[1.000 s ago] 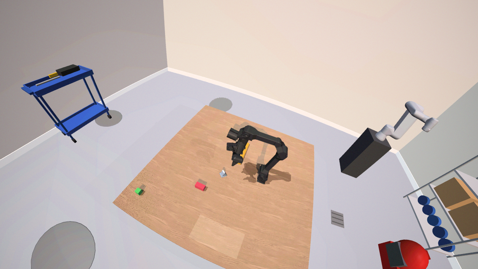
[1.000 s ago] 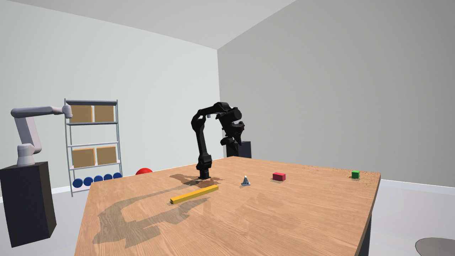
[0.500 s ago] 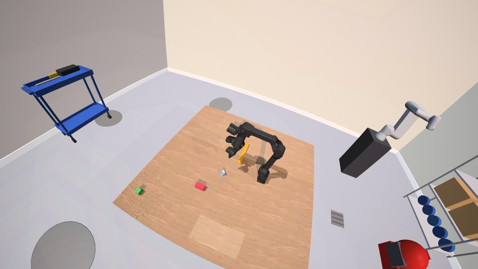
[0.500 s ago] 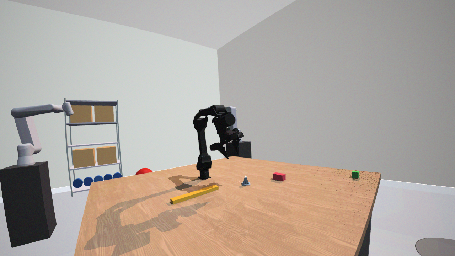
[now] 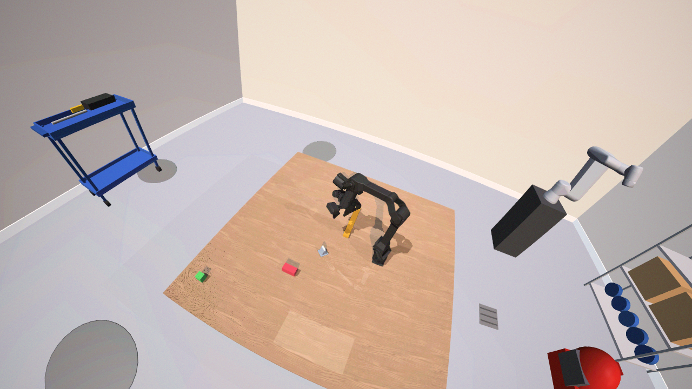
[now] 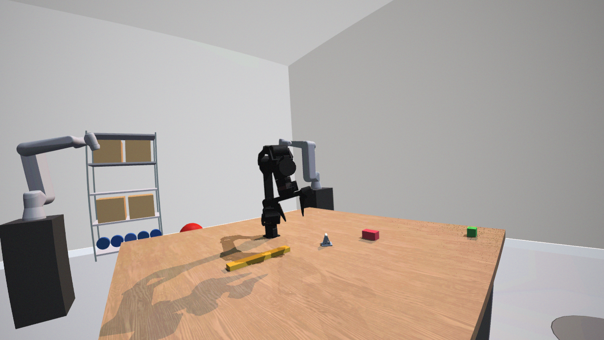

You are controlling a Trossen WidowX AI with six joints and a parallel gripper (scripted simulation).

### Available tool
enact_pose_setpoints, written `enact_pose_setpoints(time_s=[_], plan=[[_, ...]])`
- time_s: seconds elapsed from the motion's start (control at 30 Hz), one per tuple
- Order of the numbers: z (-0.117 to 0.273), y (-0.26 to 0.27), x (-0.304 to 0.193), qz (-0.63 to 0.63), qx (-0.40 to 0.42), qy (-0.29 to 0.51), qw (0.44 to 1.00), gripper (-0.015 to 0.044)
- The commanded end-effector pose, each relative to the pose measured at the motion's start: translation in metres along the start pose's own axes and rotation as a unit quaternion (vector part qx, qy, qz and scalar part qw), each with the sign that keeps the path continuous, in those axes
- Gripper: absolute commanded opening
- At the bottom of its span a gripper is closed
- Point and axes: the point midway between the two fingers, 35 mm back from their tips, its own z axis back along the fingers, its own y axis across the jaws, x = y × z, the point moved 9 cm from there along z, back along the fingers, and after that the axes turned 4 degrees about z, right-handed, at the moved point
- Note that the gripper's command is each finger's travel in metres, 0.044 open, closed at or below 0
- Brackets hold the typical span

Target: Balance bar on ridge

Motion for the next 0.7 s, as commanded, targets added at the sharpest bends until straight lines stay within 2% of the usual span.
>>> enact_pose_setpoints(time_s=[0.0, 0.33, 0.67], plan=[[-0.009, -0.021, 0.01, -0.075, -0.023, 0.001, 0.997, 0.0315], [-0.018, -0.07, 0.027, -0.231, -0.063, -0.012, 0.971, 0.0315], [-0.026, -0.122, 0.035, -0.38, -0.1, -0.025, 0.919, 0.0315]])
